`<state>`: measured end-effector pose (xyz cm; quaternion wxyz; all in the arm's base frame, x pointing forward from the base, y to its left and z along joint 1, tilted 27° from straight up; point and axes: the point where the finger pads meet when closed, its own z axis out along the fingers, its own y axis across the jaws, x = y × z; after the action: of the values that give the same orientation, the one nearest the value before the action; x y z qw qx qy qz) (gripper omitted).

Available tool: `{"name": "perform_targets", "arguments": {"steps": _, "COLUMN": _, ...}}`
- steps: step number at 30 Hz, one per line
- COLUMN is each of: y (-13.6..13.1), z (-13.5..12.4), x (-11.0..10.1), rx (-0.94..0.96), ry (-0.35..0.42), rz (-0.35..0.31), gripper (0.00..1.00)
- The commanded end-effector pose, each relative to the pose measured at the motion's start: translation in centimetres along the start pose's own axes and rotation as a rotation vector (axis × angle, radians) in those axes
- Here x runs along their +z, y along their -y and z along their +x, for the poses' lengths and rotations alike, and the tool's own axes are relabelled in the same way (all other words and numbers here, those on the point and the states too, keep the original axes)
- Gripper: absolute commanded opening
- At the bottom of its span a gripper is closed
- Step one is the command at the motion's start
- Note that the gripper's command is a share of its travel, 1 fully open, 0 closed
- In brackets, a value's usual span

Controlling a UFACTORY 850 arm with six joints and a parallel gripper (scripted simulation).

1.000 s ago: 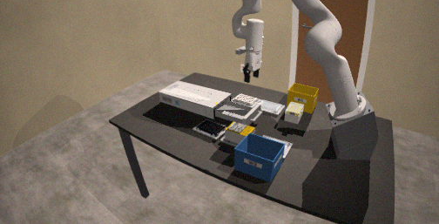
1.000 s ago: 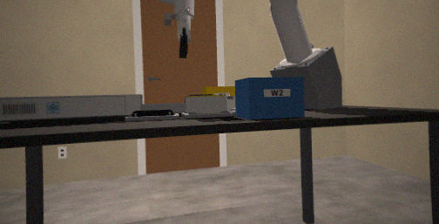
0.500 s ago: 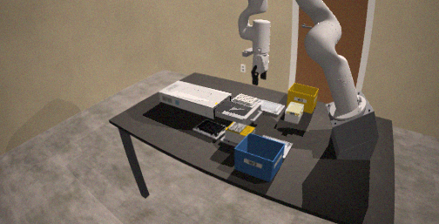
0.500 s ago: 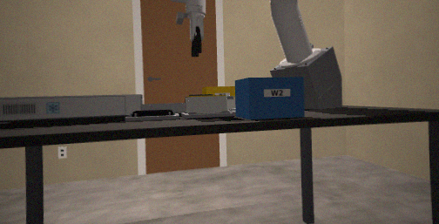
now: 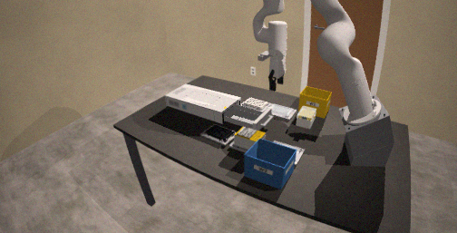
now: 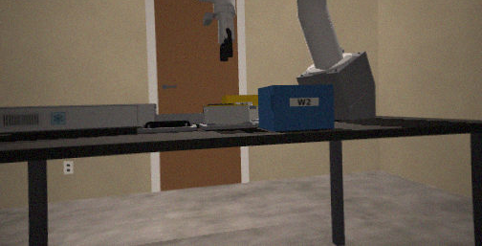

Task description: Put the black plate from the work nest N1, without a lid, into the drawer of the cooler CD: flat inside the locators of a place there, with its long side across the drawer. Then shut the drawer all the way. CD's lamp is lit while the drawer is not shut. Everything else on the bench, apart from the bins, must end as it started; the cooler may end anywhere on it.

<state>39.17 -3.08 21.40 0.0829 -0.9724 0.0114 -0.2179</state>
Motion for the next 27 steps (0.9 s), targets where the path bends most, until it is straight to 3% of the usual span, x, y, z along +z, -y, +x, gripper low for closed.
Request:
{"name": "perform_targets", "arguments": {"steps": 1, "y": 0.0, "z": -0.1, "x": -0.1, "rx": -0.001, "ry": -0.003, "rz": 0.0, "gripper": 1.0}}
{"name": "perform_targets", "arguments": {"steps": 12, "y": 0.0, "z": -0.1, "x": -0.1, "rx": -0.001, "ry": -0.003, "rz": 0.0, "gripper": 1.0}}
{"name": "perform_targets", "arguments": {"steps": 27, "y": 4.0, "z": 4.6, "x": 2.0, "rx": 0.039, "ry": -0.003, "rz": 0.0, "gripper": 1.0}}
